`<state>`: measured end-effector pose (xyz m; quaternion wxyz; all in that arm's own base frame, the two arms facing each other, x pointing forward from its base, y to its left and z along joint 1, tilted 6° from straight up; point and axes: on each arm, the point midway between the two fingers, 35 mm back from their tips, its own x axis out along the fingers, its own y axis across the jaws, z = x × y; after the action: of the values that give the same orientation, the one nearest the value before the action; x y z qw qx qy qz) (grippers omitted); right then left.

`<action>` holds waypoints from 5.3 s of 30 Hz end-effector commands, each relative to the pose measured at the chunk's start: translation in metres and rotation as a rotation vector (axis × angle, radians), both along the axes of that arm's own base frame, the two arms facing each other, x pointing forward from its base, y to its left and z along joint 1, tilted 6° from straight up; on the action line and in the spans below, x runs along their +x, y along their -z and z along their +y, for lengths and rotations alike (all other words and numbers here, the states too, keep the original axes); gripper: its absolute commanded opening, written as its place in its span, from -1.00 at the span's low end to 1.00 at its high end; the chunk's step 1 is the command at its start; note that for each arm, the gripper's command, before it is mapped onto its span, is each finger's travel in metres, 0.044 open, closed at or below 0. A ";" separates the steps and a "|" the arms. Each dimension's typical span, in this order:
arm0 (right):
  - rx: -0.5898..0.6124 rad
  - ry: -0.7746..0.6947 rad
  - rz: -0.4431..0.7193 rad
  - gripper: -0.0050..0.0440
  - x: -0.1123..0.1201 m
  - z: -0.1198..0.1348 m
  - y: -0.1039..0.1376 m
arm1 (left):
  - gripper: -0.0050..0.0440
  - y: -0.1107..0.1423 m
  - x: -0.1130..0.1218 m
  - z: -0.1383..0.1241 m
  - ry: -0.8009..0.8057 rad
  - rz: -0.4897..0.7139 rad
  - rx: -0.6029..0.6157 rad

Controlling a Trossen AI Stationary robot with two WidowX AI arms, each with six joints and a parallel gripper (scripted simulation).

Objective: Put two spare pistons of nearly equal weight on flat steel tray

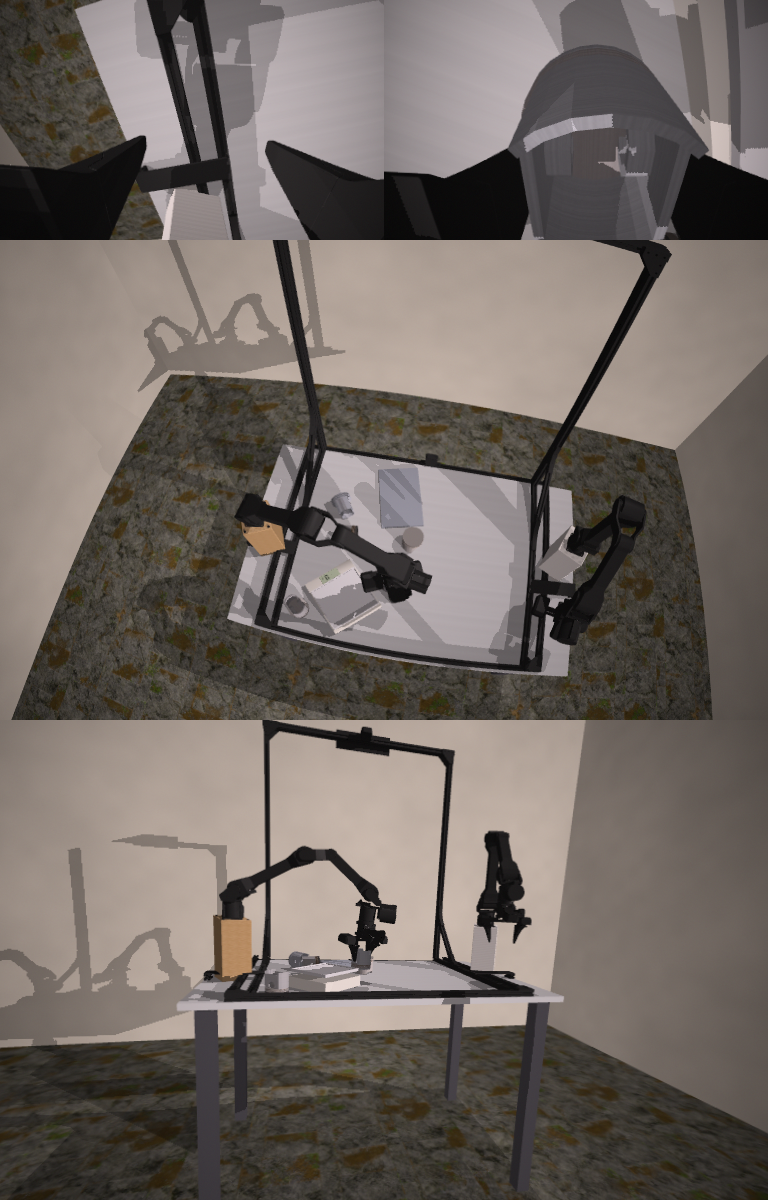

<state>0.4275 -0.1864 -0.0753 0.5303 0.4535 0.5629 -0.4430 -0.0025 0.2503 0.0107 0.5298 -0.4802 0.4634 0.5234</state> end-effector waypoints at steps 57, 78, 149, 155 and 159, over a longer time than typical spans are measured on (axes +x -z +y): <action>-0.149 -0.680 -0.029 -0.15 -0.149 0.000 -0.073 | 1.00 0.000 0.000 0.000 0.001 -0.001 0.000; -0.148 -0.680 -0.028 -0.15 -0.180 -0.019 -0.089 | 1.00 0.000 0.000 0.000 0.001 -0.001 0.000; -0.022 -0.676 0.045 -0.15 -0.151 -0.049 -0.016 | 1.00 0.000 0.000 0.000 0.001 -0.001 0.000; -0.022 -0.676 0.045 0.75 -0.151 -0.050 -0.015 | 1.00 0.000 0.000 0.000 0.001 -0.001 0.000; -0.022 -0.676 0.045 0.75 -0.151 -0.050 -0.015 | 1.00 0.000 0.000 0.000 0.001 -0.001 0.000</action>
<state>0.2761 -0.2363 -0.0595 0.6389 0.2259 0.6878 -0.2603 -0.0025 0.2503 0.0107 0.5298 -0.4802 0.4635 0.5234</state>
